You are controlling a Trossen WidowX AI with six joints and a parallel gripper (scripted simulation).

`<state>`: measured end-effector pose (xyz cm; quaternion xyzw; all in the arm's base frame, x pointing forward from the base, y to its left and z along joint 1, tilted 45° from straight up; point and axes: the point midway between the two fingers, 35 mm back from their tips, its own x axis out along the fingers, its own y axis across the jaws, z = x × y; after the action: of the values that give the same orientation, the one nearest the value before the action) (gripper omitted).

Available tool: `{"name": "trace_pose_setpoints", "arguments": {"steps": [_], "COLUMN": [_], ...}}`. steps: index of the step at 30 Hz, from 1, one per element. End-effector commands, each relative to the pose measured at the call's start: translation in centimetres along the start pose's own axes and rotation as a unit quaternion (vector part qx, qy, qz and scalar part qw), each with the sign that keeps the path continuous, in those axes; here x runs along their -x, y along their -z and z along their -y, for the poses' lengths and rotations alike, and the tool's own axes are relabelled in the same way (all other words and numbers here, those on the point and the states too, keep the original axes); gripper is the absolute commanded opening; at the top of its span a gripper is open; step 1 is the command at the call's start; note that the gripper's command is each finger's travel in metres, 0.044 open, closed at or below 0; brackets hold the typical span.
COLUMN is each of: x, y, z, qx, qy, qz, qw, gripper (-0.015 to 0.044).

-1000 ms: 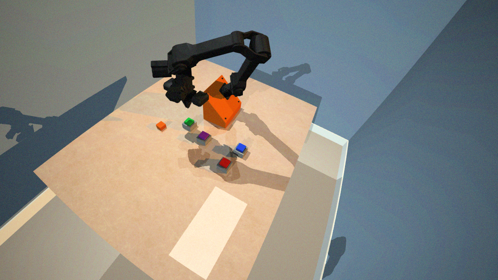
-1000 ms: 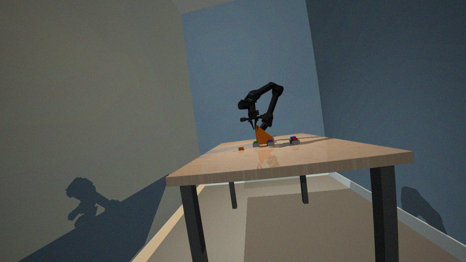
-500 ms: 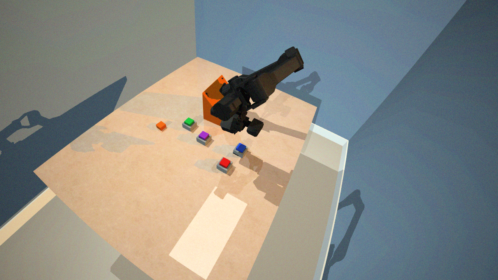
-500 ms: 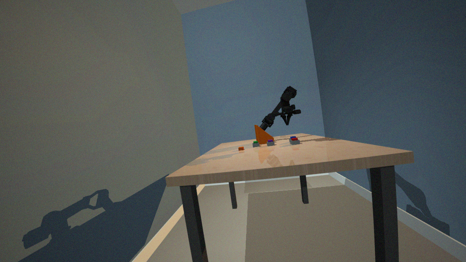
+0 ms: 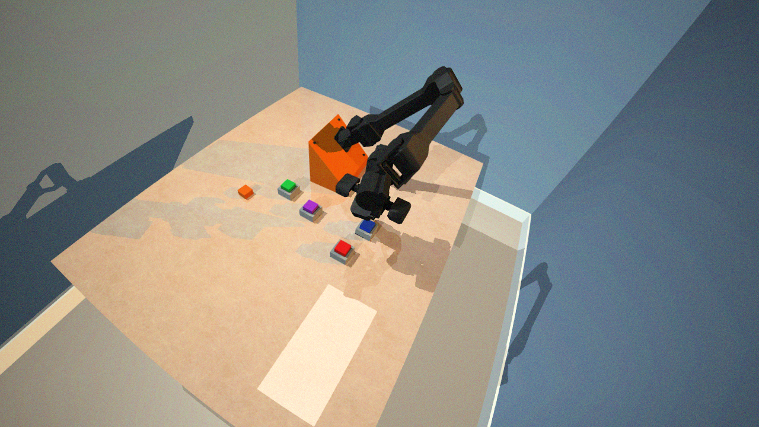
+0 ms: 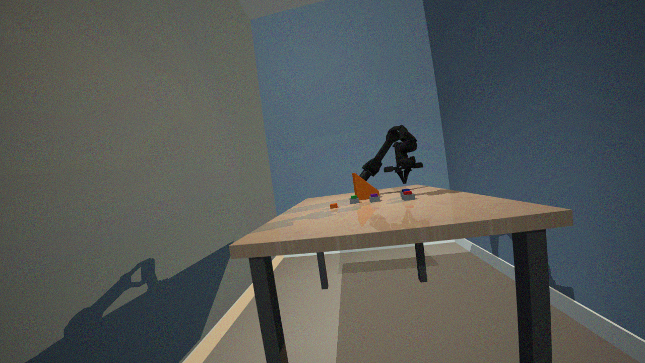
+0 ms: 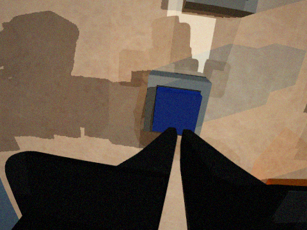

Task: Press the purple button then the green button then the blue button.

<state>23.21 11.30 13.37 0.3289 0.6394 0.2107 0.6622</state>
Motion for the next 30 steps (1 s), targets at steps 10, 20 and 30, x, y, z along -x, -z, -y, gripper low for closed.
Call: {"name": "trace_pose_setpoints", "arguments": {"steps": [10, 20, 30], "x": [-1.9, -3.5, -3.8], "y": [-0.1, -0.1, -0.1], "z": [0.0, 0.0, 0.0], "qx": [-0.001, -0.001, -0.001], "qy": [0.000, -0.001, -0.001], "qz": [0.005, 0.005, 0.005], "qw": [1.000, 1.000, 1.000], "gripper": [0.0020, 0.0020, 0.0020]}}
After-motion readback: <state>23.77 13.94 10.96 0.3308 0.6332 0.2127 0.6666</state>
